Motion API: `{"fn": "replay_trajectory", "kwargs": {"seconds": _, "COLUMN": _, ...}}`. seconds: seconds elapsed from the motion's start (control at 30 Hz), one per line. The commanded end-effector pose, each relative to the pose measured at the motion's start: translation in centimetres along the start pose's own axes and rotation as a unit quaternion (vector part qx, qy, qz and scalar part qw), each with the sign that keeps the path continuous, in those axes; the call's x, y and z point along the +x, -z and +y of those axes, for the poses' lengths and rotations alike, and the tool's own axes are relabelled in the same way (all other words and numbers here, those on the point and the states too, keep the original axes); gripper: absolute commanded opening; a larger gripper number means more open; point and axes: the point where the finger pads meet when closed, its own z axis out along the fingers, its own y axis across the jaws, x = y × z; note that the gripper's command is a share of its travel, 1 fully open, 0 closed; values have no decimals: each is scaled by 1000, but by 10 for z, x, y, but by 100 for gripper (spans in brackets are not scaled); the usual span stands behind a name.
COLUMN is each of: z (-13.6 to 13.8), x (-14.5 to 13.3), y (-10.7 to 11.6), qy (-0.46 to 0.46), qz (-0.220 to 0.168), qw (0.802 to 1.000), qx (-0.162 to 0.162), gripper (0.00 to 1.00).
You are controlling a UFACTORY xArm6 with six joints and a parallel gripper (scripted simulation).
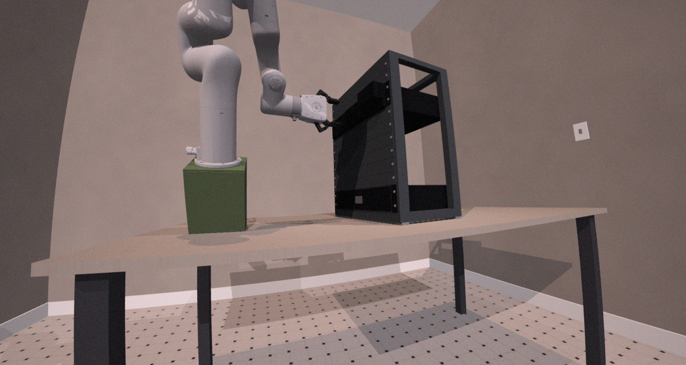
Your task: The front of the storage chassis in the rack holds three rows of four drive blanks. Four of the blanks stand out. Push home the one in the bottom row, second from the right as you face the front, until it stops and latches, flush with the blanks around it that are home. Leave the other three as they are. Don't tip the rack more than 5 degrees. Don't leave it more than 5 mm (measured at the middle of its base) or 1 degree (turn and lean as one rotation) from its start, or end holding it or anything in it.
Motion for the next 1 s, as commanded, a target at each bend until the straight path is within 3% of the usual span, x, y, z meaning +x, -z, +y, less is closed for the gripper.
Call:
{"fn": "replay_trajectory", "kwargs": {"seconds": 0.0, "z": 1, "x": 0, "y": -1, "qy": -1, "qz": 0, "qw": 1000, "qx": -1, "gripper": 100}}
{"fn": "replay_trajectory", "kwargs": {"seconds": 0.43, "z": 3, "x": -7, "y": -1, "qy": -1, "qz": 0, "qw": 1000, "qx": -1, "gripper": 100}}
{"fn": "replay_trajectory", "kwargs": {"seconds": 0.67, "z": 8, "x": -25, "y": -1, "qy": -1, "qz": 0, "qw": 1000, "qx": -1, "gripper": 100}}
{"fn": "replay_trajectory", "kwargs": {"seconds": 0.97, "z": 21, "x": -77, "y": -1, "qy": -1, "qz": 0, "qw": 1000, "qx": -1, "gripper": 100}}
